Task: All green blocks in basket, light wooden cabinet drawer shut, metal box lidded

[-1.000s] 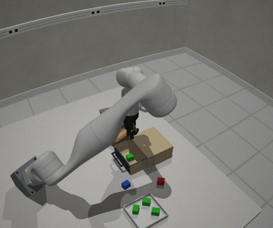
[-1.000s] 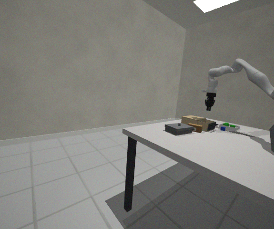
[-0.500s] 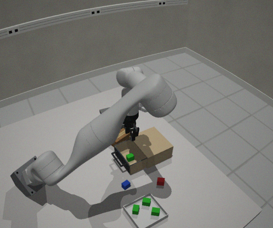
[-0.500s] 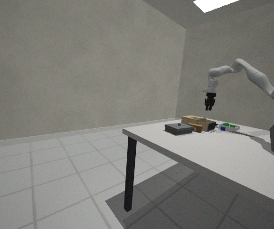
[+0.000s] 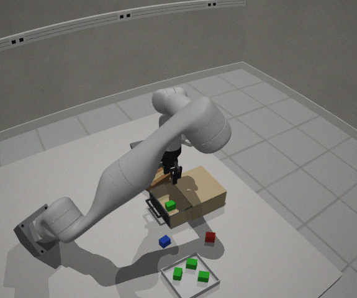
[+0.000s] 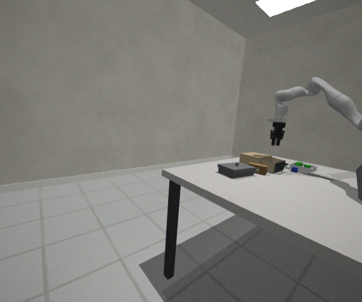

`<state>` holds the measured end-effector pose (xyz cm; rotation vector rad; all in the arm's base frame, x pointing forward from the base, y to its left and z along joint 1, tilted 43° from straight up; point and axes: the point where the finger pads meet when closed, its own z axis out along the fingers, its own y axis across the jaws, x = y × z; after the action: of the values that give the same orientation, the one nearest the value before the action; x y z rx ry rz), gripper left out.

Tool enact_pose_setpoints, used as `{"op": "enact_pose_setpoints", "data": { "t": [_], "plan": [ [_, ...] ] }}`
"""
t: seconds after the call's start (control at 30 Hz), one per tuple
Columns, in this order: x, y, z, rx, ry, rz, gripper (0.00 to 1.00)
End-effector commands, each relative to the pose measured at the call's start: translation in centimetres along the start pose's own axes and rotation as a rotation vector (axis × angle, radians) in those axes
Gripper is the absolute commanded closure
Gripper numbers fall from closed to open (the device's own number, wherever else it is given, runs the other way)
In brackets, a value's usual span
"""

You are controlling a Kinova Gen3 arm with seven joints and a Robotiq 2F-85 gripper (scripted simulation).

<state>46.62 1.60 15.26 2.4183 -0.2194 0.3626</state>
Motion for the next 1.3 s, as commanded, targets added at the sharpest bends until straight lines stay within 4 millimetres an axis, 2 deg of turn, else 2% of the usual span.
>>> {"op": "enact_pose_setpoints", "data": {
  "t": [0.0, 0.5, 0.83, 1.27],
  "plan": [
    [0.2, 0.1, 0.1, -0.005, 0.001, -0.005, 0.35],
    [0.2, 0.1, 0.1, -0.005, 0.001, -0.005, 0.35],
    [0.0, 0.2, 1.0, -0.007, 0.000, -0.009, 0.35],
    [-0.1, 0.2, 4.5, -0.008, 0.000, -0.010, 0.35]
  ]
}}
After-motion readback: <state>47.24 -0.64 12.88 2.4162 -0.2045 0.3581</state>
